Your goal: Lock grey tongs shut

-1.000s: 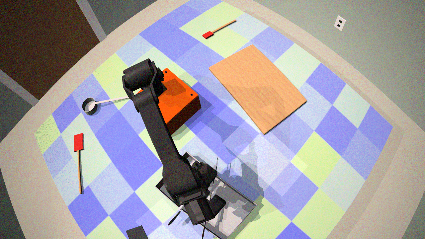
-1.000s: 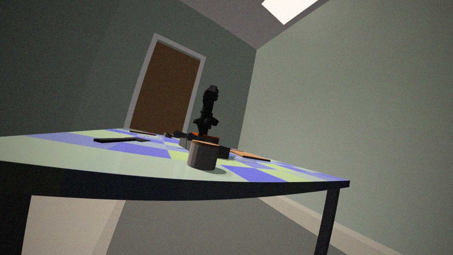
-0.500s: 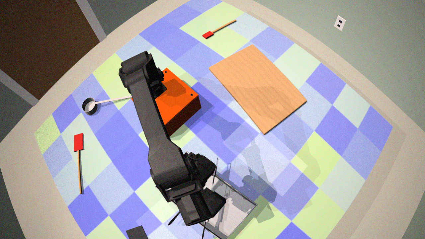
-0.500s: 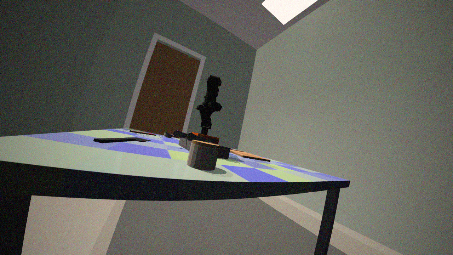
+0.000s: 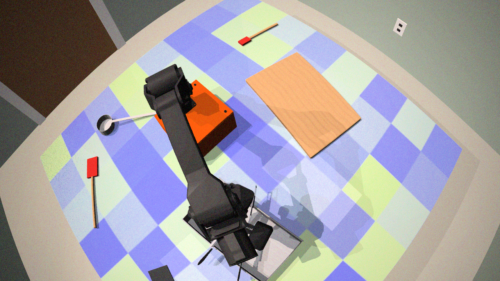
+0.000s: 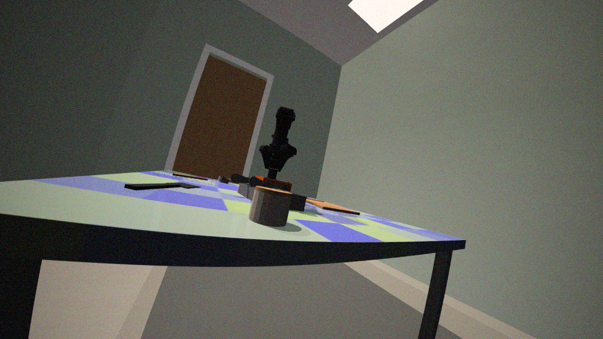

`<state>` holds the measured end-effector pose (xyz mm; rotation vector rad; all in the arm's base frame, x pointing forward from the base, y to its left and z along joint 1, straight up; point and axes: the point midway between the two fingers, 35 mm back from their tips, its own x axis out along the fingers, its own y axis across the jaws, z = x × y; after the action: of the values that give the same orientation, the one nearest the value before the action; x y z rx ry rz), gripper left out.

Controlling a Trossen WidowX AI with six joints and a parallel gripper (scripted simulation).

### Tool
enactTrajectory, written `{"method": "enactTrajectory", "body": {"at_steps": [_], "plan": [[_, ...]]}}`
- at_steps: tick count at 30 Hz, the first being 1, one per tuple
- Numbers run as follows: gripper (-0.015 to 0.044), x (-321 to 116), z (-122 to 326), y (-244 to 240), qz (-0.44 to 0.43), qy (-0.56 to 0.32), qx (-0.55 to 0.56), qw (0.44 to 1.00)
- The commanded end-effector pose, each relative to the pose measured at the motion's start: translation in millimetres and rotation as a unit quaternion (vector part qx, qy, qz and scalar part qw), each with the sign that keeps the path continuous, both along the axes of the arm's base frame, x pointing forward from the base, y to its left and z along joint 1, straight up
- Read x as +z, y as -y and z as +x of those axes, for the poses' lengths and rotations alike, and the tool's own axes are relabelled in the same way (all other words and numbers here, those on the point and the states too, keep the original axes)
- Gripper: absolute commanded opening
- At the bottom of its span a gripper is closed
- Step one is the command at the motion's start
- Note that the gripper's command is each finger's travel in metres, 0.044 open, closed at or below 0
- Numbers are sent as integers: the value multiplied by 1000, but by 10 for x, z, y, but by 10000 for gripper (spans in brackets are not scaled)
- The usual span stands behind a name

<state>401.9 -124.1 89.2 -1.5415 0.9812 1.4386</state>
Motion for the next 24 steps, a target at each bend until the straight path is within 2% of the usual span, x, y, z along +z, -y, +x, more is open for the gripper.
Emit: {"method": "enactTrajectory", "body": {"at_steps": [1,24], "plan": [[440,-99,2,-20,2,-6,24,1000],[440,-317,33,-19,2,-6,24,1000]]}}
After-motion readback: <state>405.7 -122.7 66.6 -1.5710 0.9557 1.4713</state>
